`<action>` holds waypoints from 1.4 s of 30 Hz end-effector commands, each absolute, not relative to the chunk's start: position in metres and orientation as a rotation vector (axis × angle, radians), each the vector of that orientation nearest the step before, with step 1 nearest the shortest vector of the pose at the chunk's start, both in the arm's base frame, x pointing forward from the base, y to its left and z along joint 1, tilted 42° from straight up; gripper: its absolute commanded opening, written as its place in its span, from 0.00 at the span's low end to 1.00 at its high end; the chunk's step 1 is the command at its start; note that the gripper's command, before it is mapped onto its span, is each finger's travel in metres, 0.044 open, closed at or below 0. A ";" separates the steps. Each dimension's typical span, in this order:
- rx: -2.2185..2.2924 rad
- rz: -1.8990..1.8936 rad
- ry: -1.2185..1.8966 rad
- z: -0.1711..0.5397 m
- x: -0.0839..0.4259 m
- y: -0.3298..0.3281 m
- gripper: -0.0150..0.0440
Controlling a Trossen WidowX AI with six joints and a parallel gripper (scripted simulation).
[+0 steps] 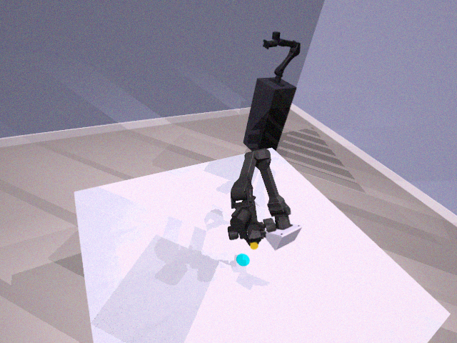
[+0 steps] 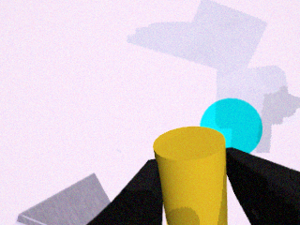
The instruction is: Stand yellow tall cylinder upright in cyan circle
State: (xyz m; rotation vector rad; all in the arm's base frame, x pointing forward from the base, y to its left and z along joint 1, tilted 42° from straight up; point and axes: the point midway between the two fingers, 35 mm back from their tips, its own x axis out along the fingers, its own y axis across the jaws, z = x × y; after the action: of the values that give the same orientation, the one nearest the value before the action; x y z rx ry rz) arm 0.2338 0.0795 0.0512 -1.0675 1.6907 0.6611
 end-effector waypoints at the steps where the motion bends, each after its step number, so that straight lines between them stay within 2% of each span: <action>1: -1.042 0.684 1.678 0.051 0.232 0.079 0.43; 42: -0.830 0.875 1.491 0.046 0.229 0.075 0.43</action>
State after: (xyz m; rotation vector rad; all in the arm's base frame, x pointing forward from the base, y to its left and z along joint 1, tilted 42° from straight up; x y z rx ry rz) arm 0.2293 0.0753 0.0454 -0.8446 1.5092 0.8607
